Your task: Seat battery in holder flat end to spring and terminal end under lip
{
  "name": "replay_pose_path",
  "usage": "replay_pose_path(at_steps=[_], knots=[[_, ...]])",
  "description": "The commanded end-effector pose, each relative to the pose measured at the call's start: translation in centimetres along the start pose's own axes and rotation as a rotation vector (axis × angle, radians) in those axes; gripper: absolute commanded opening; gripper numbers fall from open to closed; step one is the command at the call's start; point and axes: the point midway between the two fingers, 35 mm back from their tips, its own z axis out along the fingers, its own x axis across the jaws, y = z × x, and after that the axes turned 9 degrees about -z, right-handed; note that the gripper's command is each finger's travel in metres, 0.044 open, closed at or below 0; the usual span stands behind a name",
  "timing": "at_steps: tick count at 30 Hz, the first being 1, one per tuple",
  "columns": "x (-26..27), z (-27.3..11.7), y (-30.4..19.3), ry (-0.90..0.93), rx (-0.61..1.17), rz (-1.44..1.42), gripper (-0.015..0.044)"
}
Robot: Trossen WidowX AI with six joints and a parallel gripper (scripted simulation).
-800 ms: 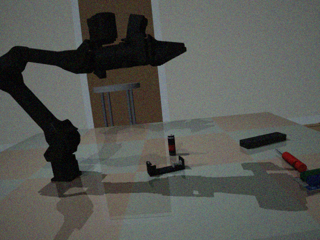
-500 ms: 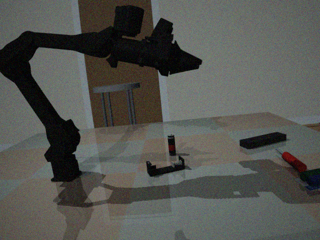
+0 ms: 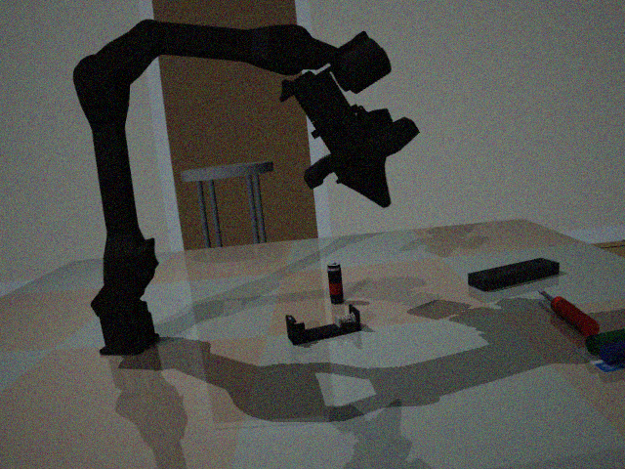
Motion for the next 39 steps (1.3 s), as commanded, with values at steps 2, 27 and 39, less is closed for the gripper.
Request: replay_pose_path(at_steps=[2,27,39], knots=[[5.8,1.7,0.6,0.399,0.263,-0.394,0.0],[8.4,8.8,-2.0,0.399,0.263,-0.394,0.0],[9.8,8.2,-2.1,0.4,0.263,-0.394,0.0]])
